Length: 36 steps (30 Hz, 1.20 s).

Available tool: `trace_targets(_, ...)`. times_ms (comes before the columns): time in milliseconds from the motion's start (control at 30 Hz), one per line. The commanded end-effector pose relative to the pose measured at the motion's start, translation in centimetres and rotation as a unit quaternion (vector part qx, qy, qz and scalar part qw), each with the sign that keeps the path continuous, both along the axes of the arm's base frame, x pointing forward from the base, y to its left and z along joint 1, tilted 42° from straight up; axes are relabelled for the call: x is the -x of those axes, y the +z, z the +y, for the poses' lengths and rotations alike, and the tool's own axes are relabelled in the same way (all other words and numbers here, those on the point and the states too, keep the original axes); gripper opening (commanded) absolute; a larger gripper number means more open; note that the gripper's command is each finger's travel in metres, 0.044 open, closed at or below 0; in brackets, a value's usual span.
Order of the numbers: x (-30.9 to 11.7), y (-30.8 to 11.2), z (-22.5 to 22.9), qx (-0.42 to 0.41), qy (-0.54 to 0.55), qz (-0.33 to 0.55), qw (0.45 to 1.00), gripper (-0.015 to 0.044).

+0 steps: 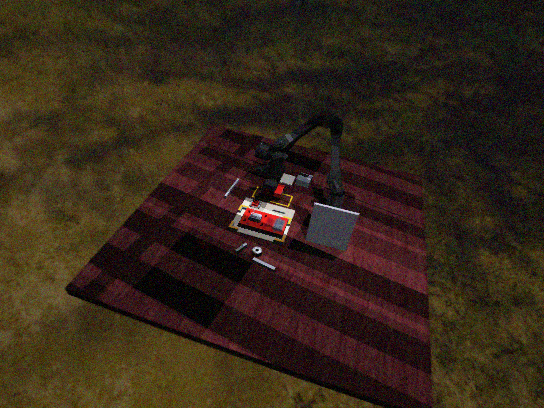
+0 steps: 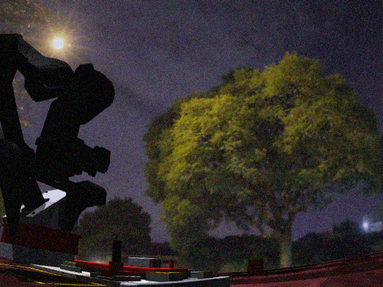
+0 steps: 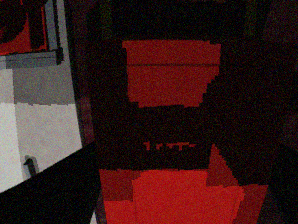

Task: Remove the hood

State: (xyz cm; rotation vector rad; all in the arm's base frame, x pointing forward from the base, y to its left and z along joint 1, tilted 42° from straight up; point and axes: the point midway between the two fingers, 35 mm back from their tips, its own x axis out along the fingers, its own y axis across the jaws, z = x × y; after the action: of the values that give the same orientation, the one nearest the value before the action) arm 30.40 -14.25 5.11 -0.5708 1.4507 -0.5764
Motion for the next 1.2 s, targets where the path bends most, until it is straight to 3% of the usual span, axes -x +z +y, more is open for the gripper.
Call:
trace_targets(0,0.0,-0.3,-0.1,-0.001,0.001,0.002,1.000,0.0000)
trace_targets(1167,0.1,-1.6,-1.4,0.000,0.001,0.002,1.000,0.0000)
